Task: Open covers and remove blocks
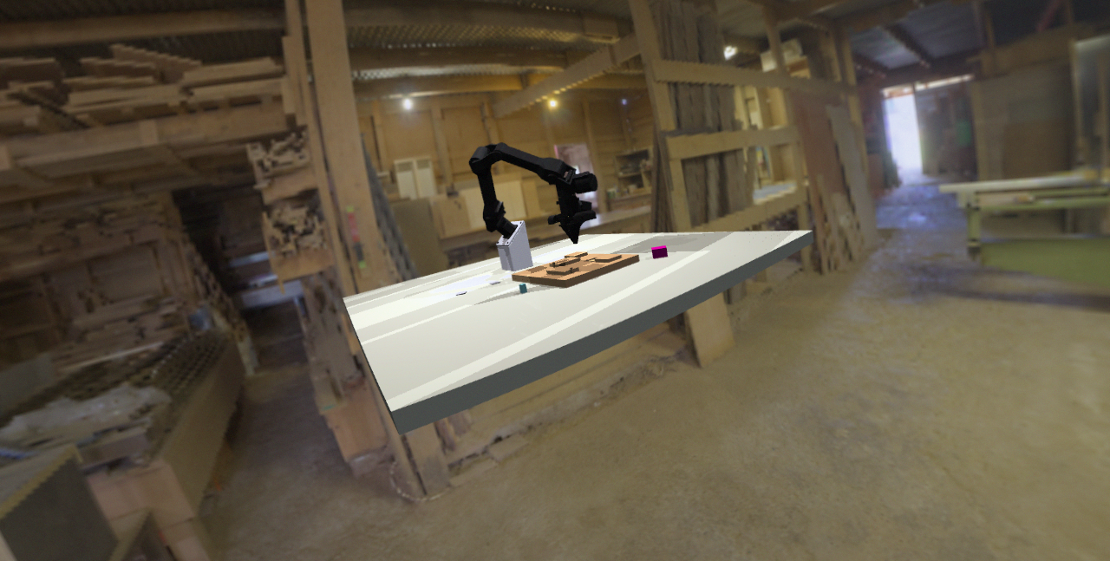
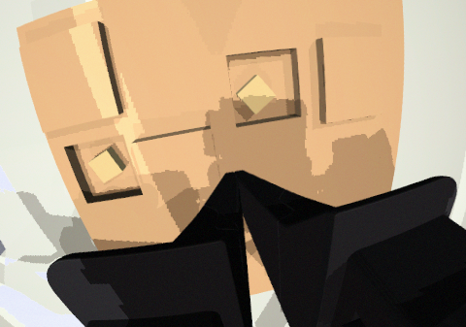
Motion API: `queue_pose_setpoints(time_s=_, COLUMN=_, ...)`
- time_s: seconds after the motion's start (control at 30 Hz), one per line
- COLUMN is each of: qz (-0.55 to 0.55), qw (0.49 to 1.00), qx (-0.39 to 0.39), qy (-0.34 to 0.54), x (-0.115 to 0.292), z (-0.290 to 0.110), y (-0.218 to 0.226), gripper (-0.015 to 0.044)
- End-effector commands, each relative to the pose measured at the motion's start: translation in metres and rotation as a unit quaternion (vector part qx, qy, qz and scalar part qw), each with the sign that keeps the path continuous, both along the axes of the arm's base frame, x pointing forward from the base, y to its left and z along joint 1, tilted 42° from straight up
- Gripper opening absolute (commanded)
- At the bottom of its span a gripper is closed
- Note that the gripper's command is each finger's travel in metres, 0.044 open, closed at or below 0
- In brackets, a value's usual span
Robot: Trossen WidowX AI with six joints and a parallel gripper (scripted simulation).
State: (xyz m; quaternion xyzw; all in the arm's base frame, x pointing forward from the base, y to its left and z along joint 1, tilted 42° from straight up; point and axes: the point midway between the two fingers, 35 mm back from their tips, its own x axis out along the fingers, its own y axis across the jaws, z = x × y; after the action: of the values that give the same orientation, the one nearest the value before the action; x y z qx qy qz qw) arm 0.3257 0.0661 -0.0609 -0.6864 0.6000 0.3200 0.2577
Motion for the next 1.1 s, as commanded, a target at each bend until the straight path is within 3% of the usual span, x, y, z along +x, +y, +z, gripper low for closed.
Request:
queue_pose_setpoints(time_s=0.0, qz=0.002, qw=1.000, qx=-0.003, qy=0.002, x=0.000, z=0.000, y=-0.001, gripper=0.0000)
queue_pose_setpoints(time_s=1.07, qz=0.002, qw=1.000, qx=-0.003, qy=0.001, x=0.004, z=-0.023, y=-0.021, gripper=0.0000)
